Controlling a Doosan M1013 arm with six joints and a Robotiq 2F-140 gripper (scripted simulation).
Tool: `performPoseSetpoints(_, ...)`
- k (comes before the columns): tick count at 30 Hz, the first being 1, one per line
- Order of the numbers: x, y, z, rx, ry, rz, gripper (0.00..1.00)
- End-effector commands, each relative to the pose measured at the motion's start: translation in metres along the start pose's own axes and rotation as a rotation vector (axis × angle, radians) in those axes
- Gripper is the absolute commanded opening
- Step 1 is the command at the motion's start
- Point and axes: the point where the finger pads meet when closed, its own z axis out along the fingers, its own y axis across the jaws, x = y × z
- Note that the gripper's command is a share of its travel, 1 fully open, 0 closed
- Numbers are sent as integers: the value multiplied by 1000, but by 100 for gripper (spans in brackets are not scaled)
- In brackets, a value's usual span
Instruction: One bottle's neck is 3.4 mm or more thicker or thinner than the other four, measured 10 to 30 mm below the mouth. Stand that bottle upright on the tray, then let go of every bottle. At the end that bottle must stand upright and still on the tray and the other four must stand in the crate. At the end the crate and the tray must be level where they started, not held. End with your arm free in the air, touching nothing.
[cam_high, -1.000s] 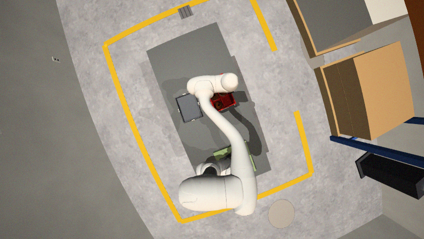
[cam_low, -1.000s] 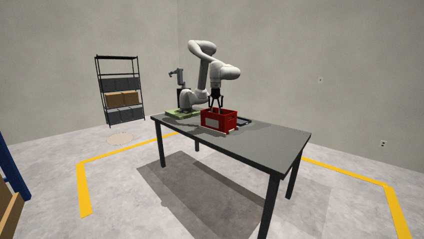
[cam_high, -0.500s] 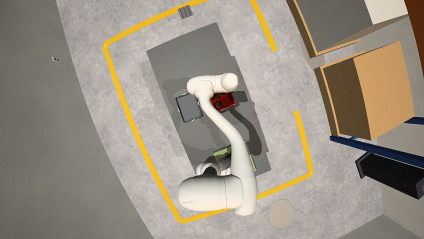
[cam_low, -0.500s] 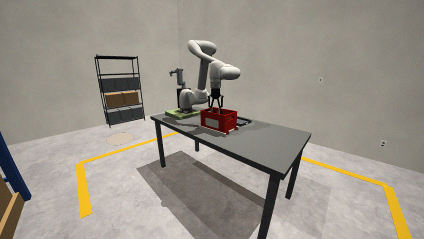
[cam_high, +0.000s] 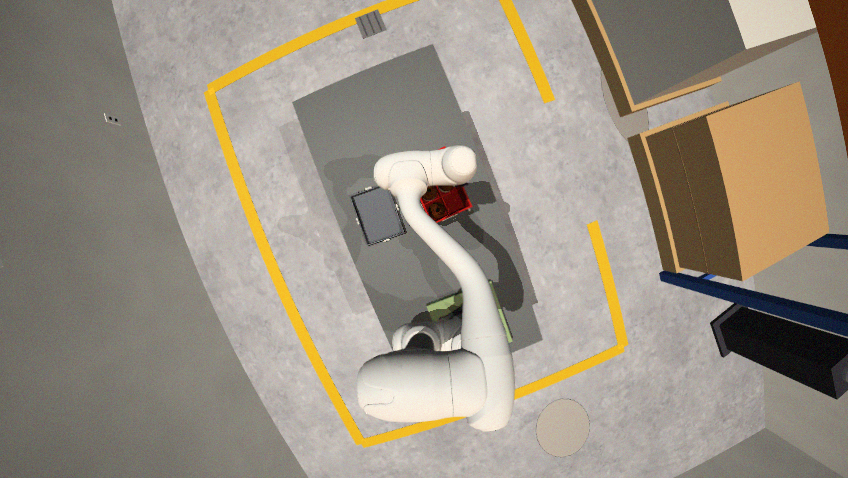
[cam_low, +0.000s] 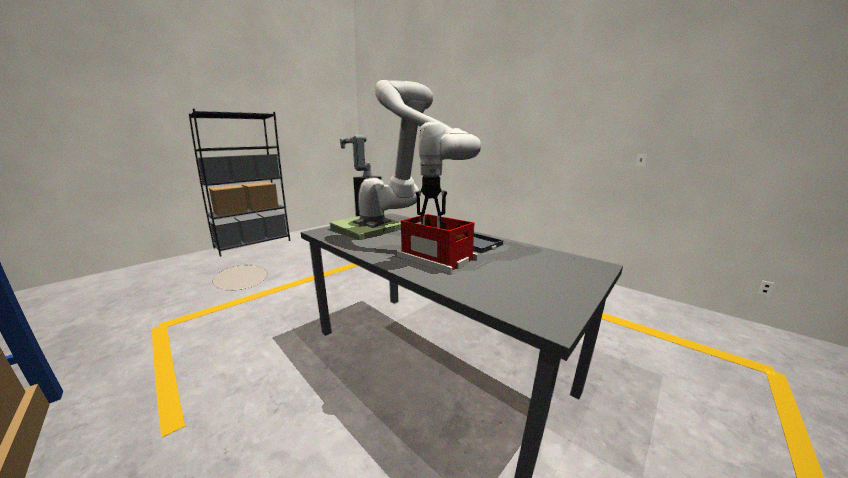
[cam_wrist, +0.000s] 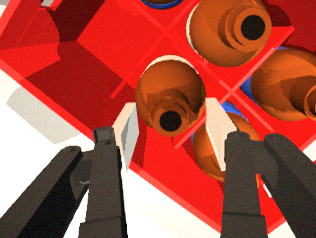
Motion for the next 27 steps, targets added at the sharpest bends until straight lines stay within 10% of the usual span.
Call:
performPoseSetpoints(1, -1, 0, 4, -1, 1, 3, 38)
performPoseSetpoints(14, -1, 0, 4, -1, 1, 3, 38)
performPoseSetpoints(15, -1, 0, 4, -1, 1, 3, 0)
performPoseSetpoints(27, -1, 0, 4, -1, 1, 3, 0)
